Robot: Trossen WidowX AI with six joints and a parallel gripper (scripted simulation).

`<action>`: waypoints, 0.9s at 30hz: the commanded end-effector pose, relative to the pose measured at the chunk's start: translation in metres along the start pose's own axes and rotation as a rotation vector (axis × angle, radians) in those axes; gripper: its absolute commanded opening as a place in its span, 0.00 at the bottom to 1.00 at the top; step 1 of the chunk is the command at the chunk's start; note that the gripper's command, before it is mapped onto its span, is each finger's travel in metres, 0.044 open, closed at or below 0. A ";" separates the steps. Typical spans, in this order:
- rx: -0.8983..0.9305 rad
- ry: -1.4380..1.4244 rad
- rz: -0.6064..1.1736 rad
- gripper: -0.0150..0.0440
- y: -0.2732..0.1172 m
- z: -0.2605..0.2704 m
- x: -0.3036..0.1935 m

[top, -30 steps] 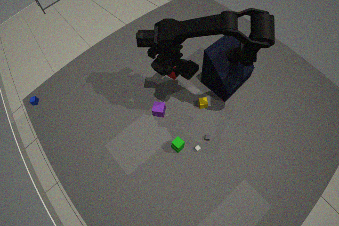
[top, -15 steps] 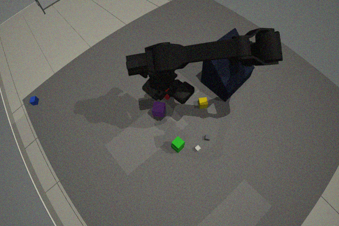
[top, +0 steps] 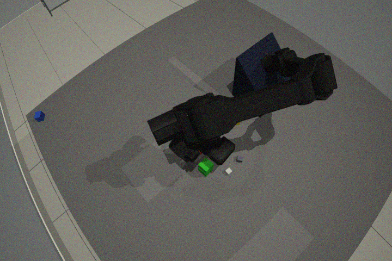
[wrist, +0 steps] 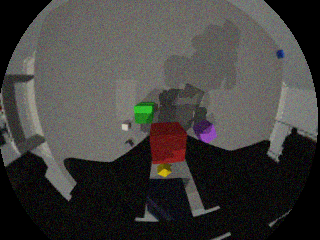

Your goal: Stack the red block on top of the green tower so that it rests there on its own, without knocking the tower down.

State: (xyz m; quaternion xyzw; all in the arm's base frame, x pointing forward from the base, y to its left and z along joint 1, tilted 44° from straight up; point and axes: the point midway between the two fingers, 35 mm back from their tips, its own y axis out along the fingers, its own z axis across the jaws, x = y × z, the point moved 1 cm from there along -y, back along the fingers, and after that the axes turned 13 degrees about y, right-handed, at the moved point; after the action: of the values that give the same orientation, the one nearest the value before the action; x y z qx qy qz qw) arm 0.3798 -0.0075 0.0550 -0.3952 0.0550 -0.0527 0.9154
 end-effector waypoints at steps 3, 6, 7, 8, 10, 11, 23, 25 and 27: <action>0.016 -0.003 -0.003 0.25 -0.001 0.032 0.007; 0.016 -0.003 -0.003 0.25 0.003 0.033 0.007; 0.016 -0.003 -0.003 0.25 0.008 0.033 0.007; 0.016 -0.003 -0.003 0.25 0.014 0.033 0.007; 0.016 -0.003 -0.003 0.25 0.022 0.033 0.007; 0.016 -0.003 -0.003 0.25 0.022 0.033 0.007; 0.018 -0.003 -0.003 0.25 0.052 0.035 0.007; 0.018 -0.003 -0.003 0.25 0.052 0.034 0.007; 0.018 -0.003 -0.003 0.25 0.052 0.034 0.007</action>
State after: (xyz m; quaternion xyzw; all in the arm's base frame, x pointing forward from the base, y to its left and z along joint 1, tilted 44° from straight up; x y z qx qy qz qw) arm 0.3953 0.0513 0.0446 -0.3893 0.0452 -0.0528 0.9185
